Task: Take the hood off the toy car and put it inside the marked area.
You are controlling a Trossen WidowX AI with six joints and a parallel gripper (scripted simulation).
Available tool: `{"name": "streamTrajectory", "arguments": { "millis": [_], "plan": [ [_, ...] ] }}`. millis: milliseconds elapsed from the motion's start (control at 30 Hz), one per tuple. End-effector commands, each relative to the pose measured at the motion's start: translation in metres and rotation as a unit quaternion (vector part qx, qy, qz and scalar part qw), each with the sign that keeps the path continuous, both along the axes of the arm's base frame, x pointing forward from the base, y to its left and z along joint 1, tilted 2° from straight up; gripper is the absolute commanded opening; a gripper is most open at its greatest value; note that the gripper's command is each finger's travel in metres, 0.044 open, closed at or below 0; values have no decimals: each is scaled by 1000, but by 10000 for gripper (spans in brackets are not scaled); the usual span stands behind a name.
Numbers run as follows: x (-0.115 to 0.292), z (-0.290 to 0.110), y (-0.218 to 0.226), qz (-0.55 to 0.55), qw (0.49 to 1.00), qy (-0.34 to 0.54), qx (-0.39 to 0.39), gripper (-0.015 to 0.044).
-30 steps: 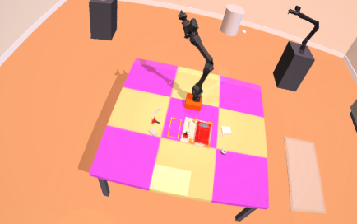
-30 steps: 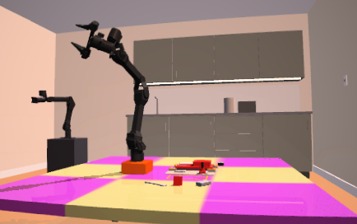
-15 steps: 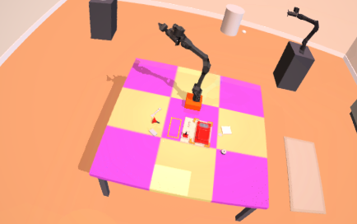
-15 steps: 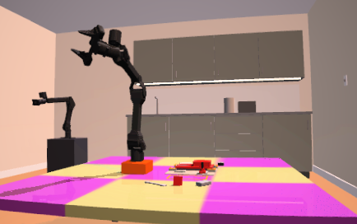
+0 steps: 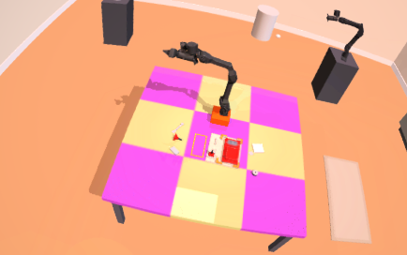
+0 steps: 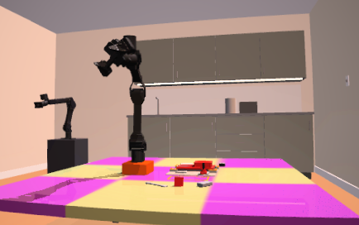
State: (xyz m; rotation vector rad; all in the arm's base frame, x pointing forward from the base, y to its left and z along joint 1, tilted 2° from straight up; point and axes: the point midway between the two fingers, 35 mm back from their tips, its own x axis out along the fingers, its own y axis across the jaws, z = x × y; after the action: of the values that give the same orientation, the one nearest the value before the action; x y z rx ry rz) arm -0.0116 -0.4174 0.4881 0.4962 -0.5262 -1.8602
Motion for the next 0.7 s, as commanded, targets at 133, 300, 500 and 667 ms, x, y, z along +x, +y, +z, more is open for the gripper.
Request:
{"name": "streamTrajectory", "arguments": {
  "millis": [133, 300, 500, 667],
  "plan": [
    [82, -39, -6, 110, 991, 26, 68, 440],
    [138, -71, -3, 183, 975, 52, 117, 440],
    [201, -106, 14, 266, 945, 85, 169, 440],
    [249, -132, 40, 330, 915, 111, 203, 440]
  ]
}}
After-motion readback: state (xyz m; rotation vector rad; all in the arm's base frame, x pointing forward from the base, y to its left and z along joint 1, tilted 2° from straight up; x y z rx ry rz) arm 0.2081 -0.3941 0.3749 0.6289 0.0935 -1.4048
